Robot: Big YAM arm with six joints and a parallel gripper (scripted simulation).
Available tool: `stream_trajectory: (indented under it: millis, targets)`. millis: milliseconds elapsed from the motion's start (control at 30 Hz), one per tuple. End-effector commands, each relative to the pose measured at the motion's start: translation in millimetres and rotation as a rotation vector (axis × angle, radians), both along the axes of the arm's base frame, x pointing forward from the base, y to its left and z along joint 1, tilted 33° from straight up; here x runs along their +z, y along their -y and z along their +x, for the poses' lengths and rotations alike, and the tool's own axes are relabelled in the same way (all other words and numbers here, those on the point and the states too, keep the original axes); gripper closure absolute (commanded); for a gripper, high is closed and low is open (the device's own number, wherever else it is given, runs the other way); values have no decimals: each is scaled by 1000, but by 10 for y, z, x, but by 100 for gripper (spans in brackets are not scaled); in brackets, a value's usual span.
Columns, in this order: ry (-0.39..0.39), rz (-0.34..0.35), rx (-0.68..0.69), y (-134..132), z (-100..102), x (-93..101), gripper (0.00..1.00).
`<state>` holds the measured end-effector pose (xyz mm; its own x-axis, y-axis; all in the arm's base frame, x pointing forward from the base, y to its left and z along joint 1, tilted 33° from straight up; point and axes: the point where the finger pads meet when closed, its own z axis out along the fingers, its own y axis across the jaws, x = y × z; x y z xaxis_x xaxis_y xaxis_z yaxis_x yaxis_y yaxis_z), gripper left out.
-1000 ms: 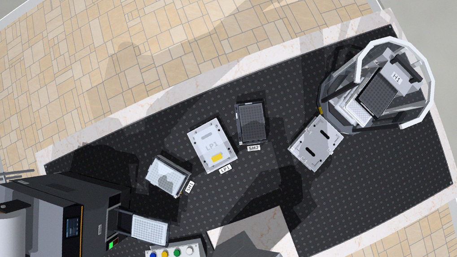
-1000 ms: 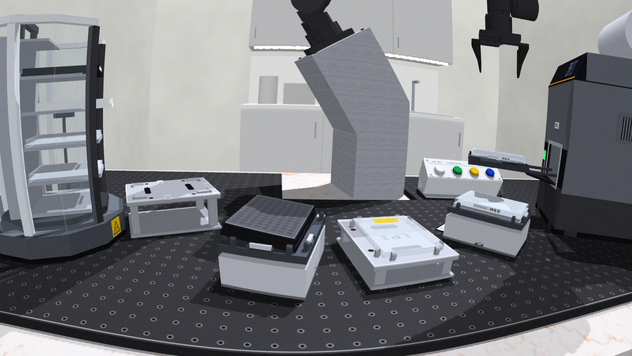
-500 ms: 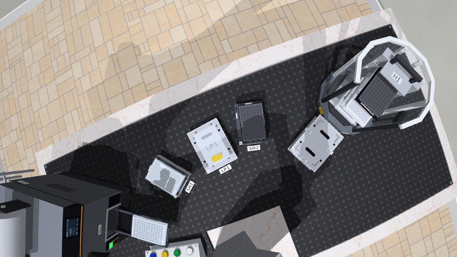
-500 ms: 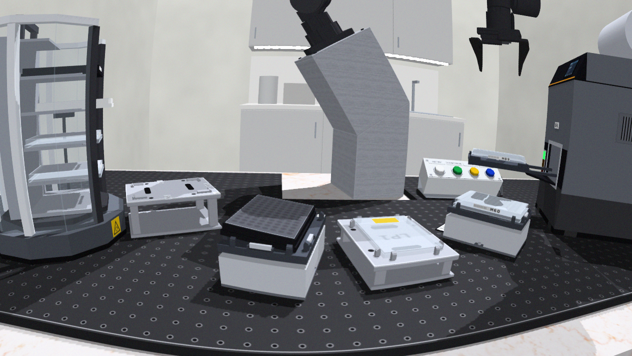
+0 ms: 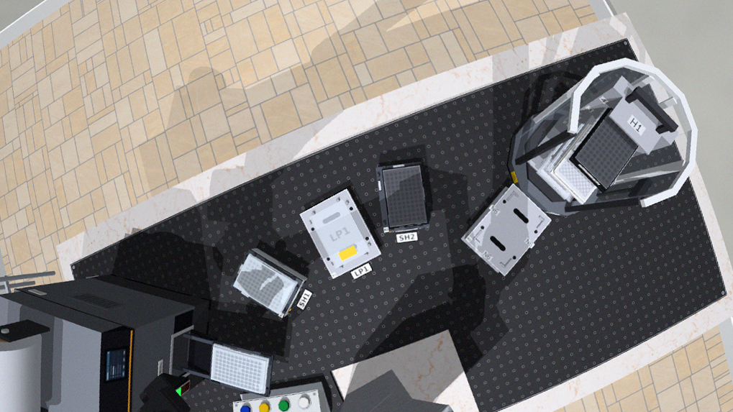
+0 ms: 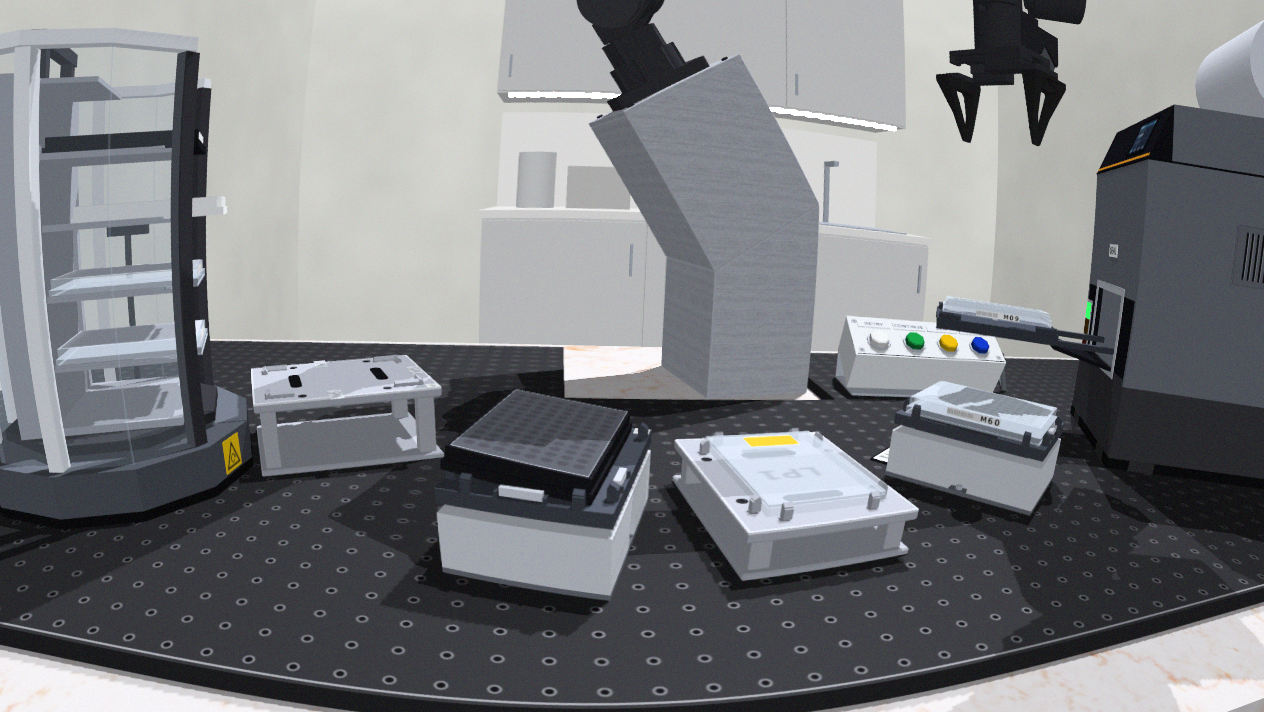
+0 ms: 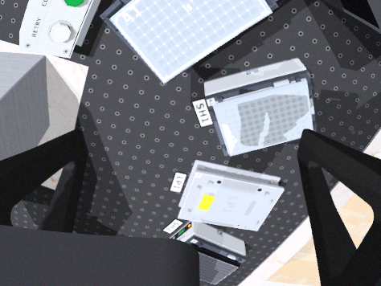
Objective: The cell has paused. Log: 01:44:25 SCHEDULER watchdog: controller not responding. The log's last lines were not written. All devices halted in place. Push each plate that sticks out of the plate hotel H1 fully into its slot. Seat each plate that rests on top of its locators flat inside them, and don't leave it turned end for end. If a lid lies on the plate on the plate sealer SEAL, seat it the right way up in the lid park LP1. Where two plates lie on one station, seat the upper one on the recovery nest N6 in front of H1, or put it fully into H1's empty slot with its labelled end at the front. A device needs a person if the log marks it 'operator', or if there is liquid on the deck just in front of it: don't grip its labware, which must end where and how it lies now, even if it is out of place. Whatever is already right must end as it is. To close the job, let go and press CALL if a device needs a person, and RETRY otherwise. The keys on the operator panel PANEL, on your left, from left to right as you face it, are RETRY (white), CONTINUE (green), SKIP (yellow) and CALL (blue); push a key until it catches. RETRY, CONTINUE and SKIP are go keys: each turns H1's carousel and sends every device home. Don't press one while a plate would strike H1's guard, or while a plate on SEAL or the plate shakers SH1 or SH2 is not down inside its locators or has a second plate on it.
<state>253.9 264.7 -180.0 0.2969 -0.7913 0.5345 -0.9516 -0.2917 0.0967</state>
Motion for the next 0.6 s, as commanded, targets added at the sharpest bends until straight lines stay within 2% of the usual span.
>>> stream_trajectory:
  millis: [0, 200, 267, 300, 400, 567]
  targets:
    - [114, 40, -164, 29, 189, 125, 0]
    - [220, 55, -333, 131, 347, 209, 0]
    - [220, 55, -333, 131, 347, 209, 0]
    - [222, 29, -358, 215, 319, 92, 0]
    - [292, 68, -446, 185, 464, 269, 0]
    - [383, 85, -587, 250, 616, 347, 0]
